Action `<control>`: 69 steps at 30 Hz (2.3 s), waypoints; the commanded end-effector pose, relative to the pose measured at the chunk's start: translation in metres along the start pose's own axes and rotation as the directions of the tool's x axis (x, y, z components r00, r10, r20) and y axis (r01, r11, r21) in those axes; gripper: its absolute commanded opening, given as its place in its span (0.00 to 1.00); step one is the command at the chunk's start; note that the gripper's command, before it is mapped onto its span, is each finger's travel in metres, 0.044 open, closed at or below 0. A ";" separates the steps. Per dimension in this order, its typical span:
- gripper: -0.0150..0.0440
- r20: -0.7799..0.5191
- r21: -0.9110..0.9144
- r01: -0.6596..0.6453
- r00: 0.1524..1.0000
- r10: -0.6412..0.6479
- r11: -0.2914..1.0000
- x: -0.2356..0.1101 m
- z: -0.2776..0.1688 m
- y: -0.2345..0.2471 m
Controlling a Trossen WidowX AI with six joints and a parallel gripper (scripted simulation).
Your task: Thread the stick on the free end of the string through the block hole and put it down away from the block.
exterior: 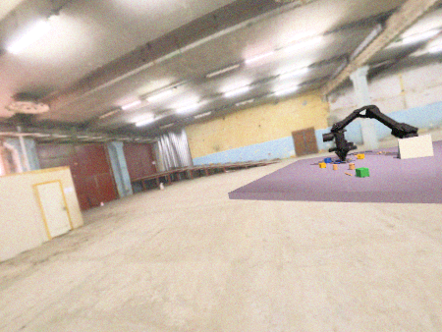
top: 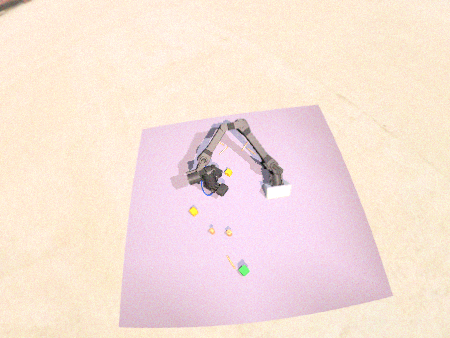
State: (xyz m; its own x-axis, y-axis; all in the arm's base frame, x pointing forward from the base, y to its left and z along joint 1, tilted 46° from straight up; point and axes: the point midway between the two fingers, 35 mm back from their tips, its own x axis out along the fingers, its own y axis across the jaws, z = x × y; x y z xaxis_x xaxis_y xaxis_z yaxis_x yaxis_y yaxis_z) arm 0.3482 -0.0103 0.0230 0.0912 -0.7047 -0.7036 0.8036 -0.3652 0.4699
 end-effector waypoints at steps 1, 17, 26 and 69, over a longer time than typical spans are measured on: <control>0.25 -0.002 0.002 -0.006 1.000 0.006 1.000 -0.002 0.006 0.002; 0.25 -0.002 0.001 -0.006 1.000 0.006 1.000 -0.002 0.028 0.002; 0.25 -0.001 0.001 -0.006 1.000 0.006 1.000 -0.002 0.039 0.001; 0.25 -0.004 0.000 -0.007 1.000 0.007 1.000 -0.002 0.074 -0.001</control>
State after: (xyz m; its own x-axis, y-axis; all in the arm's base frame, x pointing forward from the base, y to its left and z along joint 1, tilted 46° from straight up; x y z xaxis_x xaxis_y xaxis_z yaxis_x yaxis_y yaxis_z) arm 0.3062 -0.0510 0.0594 0.0941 -0.7039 -0.7041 0.8045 -0.3628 0.4703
